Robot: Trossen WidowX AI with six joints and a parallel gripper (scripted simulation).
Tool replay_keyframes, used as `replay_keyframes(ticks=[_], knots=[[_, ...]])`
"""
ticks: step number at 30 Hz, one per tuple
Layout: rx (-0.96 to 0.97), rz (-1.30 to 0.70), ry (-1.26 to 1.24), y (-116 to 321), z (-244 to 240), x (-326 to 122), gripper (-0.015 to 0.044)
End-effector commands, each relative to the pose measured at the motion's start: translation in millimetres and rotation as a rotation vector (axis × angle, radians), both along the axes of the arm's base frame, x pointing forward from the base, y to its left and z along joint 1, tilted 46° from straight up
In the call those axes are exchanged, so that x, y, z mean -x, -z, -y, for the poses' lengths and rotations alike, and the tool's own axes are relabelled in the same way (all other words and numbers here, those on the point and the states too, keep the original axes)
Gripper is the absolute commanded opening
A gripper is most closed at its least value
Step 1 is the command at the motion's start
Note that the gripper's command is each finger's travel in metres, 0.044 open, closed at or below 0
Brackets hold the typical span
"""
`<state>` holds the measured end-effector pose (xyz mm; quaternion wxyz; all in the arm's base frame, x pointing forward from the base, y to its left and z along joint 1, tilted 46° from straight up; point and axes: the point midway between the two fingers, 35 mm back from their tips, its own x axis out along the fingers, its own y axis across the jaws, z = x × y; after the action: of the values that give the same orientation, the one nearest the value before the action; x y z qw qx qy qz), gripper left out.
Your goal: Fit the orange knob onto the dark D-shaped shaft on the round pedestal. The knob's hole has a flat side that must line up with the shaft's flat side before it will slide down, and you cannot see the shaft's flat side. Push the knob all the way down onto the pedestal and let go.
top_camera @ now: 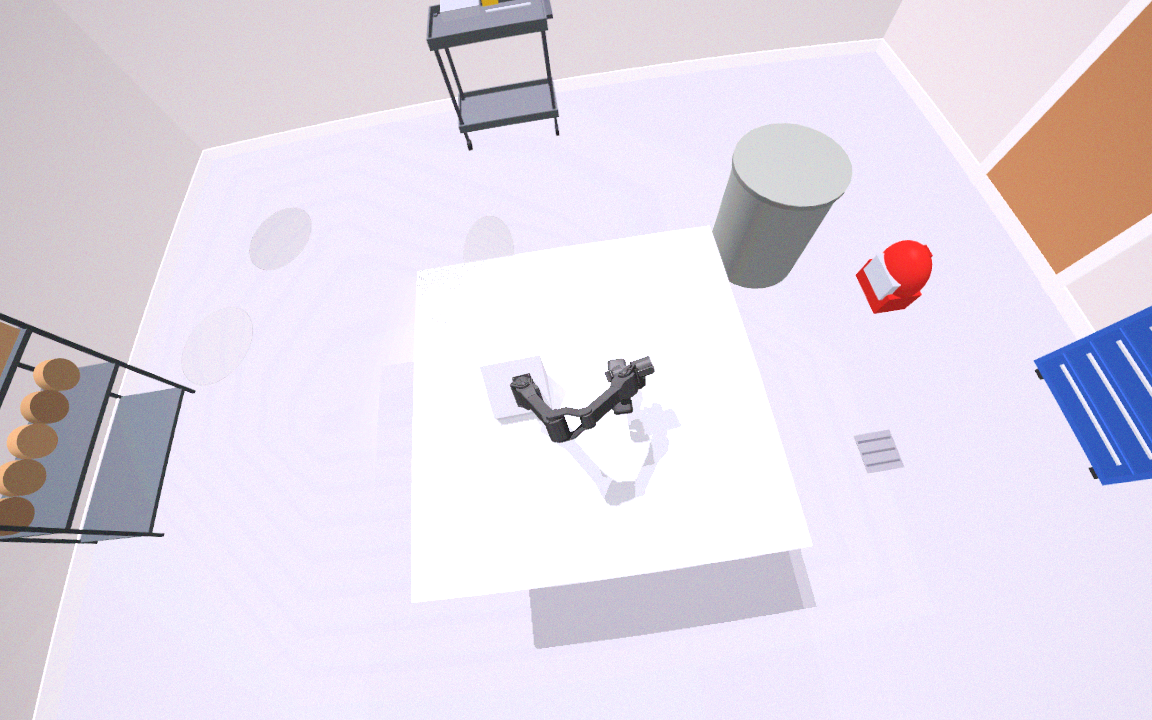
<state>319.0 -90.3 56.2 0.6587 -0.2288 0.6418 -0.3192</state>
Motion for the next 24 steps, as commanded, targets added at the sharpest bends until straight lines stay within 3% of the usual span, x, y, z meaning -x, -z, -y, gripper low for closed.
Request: replay_keyframes(ticks=[1,16,24], knots=[[0.003,0.004,0.0,0.3,1.4,-0.9,0.0],[0.003,-0.002,-0.006,-1.7,-1.4,1.3,0.0],[-0.002,-0.146,-0.146,-1.3,-0.5,0.1,0.0]])
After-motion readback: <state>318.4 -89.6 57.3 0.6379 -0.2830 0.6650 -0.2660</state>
